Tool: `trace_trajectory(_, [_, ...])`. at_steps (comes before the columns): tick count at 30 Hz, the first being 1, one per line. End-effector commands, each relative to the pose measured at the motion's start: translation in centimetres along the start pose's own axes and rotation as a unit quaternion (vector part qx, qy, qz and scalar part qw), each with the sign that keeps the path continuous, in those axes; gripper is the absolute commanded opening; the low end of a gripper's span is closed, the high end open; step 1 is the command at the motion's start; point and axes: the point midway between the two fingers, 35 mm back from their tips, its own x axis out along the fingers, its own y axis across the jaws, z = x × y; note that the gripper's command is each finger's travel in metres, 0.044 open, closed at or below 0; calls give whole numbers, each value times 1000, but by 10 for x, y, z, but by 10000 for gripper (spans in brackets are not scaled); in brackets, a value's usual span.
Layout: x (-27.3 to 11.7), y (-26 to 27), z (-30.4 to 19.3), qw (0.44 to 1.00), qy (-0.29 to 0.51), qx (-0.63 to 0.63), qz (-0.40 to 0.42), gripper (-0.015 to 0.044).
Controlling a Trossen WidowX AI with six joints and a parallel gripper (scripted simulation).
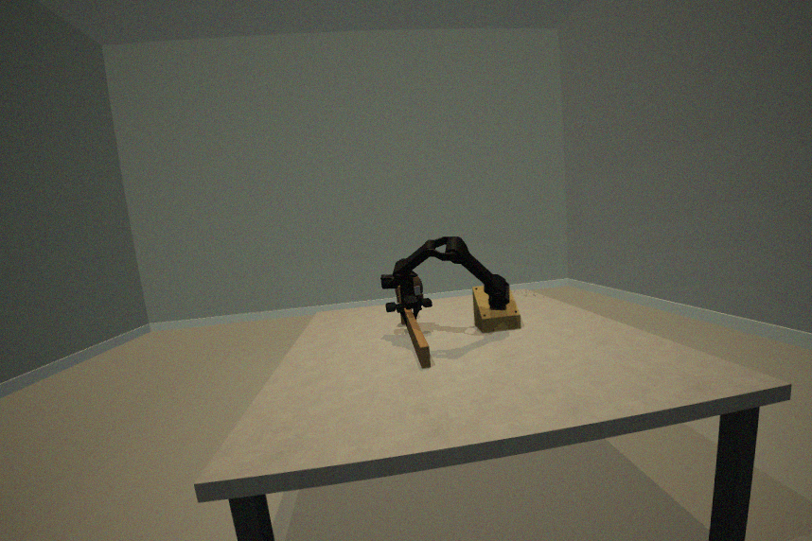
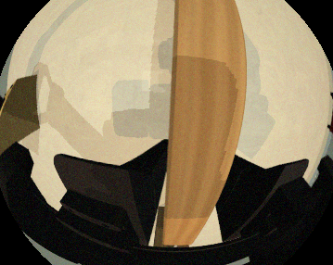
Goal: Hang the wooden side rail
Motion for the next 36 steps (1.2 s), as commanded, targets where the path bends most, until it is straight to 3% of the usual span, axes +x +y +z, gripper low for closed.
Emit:
trace_trajectory(1, [-2,1,-3,1000,2,-1,-3,0])
trace_trajectory(36, [-4,-1,-6,1000,2,-1,-3,0])
